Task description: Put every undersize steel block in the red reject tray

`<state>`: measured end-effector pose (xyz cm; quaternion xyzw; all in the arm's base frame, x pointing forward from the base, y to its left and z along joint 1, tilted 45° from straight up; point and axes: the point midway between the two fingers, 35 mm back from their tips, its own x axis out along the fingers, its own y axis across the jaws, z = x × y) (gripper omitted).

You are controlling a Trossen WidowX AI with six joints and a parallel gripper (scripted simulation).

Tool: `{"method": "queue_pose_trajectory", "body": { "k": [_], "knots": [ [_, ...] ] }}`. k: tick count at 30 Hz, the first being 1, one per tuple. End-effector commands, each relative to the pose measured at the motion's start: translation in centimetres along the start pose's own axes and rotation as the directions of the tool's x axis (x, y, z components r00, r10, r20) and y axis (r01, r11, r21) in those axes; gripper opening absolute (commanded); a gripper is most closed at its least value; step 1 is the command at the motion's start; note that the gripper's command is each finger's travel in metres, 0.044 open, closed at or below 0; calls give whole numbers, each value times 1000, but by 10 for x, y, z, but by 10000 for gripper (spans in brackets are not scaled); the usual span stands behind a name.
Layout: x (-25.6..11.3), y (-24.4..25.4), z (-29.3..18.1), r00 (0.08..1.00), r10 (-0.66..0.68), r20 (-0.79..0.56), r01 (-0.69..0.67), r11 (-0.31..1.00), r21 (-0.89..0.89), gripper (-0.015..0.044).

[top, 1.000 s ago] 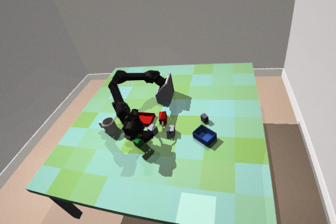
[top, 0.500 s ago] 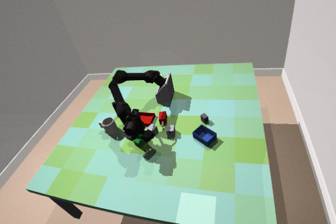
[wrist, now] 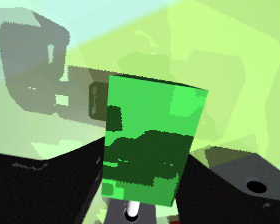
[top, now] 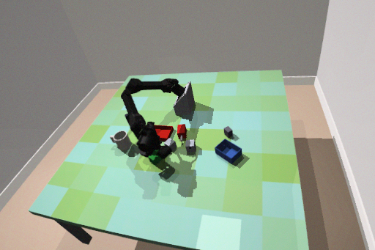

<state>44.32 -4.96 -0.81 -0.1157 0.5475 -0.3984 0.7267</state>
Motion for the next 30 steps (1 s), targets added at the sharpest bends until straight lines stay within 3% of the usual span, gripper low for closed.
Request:
{"method": "queue_pose_trajectory", "body": {
  "k": [1,30],
  "knots": [
    [-2,1,-1,1000,0,9,0,1000,1,0],
    [-4,1,-11,1000,0,11,0,1000,0,0]
  ]
}}
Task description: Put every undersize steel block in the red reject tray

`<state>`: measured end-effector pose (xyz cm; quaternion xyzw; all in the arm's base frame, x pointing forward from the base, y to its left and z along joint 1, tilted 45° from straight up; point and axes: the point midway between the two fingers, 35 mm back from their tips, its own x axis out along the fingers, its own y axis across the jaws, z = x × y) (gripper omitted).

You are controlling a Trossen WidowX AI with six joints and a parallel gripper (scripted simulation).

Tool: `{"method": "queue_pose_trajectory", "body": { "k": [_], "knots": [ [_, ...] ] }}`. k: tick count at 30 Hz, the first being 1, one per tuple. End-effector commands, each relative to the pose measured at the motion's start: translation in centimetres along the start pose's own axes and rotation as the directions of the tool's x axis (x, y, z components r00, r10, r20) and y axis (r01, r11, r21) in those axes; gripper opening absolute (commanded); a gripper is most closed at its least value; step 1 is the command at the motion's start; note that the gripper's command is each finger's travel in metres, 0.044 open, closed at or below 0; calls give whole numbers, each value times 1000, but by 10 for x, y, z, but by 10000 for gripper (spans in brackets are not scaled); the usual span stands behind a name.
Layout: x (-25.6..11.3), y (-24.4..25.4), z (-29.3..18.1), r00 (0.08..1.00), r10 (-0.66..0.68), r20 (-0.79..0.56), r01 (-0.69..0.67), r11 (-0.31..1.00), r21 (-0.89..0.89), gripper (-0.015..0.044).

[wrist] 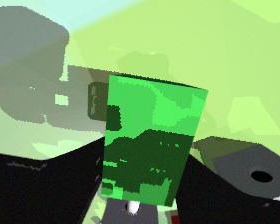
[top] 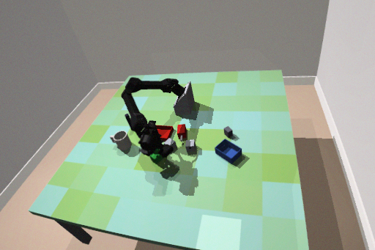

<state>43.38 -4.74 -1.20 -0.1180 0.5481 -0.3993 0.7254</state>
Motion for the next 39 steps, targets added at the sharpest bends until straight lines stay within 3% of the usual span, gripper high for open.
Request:
{"method": "queue_pose_trajectory", "body": {
  "k": [1,39],
  "knots": [
    [-5,1,-1,1000,5,12,-5,1000,3,0],
    [-4,2,-14,1000,5,11,-5,1000,2,0]
  ]
}}
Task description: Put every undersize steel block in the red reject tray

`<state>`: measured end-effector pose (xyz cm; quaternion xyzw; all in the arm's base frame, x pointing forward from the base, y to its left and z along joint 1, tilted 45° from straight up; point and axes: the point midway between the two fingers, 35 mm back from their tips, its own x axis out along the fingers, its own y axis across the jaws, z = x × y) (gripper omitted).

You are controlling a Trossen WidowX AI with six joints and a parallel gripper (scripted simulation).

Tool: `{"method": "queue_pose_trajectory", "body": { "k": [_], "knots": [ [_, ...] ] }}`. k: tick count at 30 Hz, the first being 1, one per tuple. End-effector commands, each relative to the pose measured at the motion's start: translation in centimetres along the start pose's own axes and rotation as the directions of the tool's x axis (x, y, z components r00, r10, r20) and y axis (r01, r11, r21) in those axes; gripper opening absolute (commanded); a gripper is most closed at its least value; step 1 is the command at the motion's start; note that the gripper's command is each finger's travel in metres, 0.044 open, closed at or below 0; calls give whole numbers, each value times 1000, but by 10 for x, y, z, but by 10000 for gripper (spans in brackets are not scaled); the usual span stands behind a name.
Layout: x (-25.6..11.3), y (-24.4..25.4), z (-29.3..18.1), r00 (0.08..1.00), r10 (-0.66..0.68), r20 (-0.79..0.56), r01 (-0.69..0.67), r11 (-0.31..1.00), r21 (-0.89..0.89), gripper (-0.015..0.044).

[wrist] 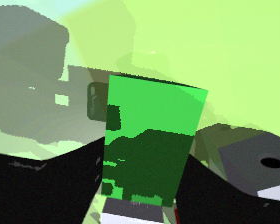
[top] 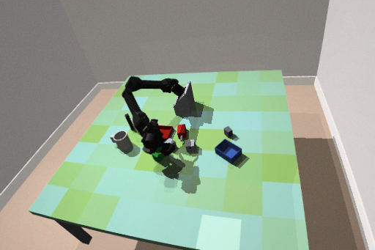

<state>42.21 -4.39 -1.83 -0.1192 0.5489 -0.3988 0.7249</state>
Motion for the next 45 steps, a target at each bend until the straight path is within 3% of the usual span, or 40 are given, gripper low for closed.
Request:
{"method": "queue_pose_trajectory", "body": {
  "k": [1,45],
  "knots": [
    [-5,1,-1,1000,6,12,-6,1000,5,0],
    [-4,1,-15,1000,6,12,-6,1000,5,0]
  ]
}}
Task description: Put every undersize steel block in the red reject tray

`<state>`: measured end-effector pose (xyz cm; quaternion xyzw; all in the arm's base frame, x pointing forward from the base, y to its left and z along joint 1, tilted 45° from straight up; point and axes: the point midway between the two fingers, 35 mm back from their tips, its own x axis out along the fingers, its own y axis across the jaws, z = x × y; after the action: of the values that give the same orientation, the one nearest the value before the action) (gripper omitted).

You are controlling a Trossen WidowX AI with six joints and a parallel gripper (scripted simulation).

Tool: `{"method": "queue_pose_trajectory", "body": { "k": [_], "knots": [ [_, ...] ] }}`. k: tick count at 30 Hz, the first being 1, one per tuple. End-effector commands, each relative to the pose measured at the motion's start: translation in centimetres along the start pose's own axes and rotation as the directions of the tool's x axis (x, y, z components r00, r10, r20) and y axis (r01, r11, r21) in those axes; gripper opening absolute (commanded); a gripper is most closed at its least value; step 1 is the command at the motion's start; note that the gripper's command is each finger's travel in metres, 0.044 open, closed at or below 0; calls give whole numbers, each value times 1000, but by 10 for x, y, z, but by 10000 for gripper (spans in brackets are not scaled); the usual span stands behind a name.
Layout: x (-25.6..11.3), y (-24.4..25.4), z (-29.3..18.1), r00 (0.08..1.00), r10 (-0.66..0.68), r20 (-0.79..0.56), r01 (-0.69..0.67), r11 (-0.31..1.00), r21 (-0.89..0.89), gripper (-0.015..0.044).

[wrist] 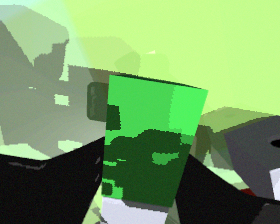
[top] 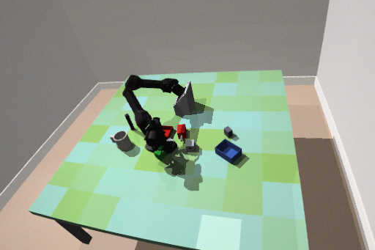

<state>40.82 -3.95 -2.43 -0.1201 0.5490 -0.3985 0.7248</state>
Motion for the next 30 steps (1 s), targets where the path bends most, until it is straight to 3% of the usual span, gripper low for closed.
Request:
{"method": "queue_pose_trajectory", "body": {
  "k": [1,30],
  "knots": [
    [-4,1,1,1000,6,11,-6,1000,7,0],
    [-4,1,6,1000,6,11,-6,1000,6,0]
  ]
}}
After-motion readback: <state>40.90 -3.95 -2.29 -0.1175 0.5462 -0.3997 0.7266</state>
